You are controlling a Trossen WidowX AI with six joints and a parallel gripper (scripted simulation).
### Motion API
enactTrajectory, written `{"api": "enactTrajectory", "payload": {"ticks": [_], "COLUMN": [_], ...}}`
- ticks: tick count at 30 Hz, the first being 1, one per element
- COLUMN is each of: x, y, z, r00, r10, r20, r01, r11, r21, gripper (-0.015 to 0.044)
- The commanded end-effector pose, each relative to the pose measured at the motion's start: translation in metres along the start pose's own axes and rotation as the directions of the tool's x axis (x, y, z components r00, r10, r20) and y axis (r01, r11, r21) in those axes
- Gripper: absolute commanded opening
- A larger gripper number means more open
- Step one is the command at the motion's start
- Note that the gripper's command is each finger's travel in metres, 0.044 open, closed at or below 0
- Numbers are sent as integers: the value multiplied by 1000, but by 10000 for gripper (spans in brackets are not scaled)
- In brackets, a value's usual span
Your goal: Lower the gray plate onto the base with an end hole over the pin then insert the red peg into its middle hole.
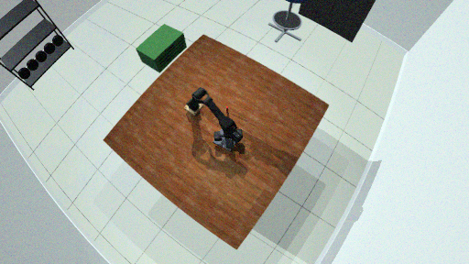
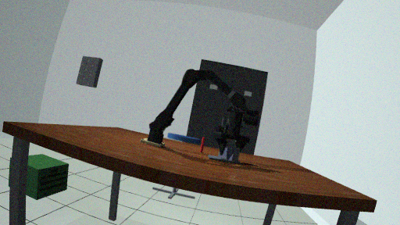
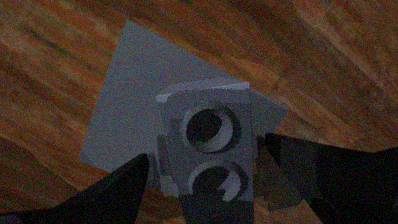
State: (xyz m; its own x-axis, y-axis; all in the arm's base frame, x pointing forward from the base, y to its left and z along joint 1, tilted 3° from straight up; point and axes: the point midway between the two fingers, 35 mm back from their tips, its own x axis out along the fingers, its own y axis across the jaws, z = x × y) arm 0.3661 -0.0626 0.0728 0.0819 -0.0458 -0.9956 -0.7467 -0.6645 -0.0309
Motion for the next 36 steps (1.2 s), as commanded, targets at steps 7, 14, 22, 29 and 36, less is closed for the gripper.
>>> {"api": "enactTrajectory", "payload": {"ticks": [7,14,22,29,36], "x": [-72,-118,-121,-123,-125], "y": [-4,-3,-14,-26,-32], "z": [-5,-4,22,64,106], "r00": [1000,1000,1000,1000,1000], "r10": [-1,0,-1,-2,-3], "r20": [2,5,9,14,18], "r01": [1,0,-2,-10,-18], "r11": [1000,1000,932,580,35], "r21": [-3,-5,361,815,999], "gripper": [440,440,440,440,440]}}
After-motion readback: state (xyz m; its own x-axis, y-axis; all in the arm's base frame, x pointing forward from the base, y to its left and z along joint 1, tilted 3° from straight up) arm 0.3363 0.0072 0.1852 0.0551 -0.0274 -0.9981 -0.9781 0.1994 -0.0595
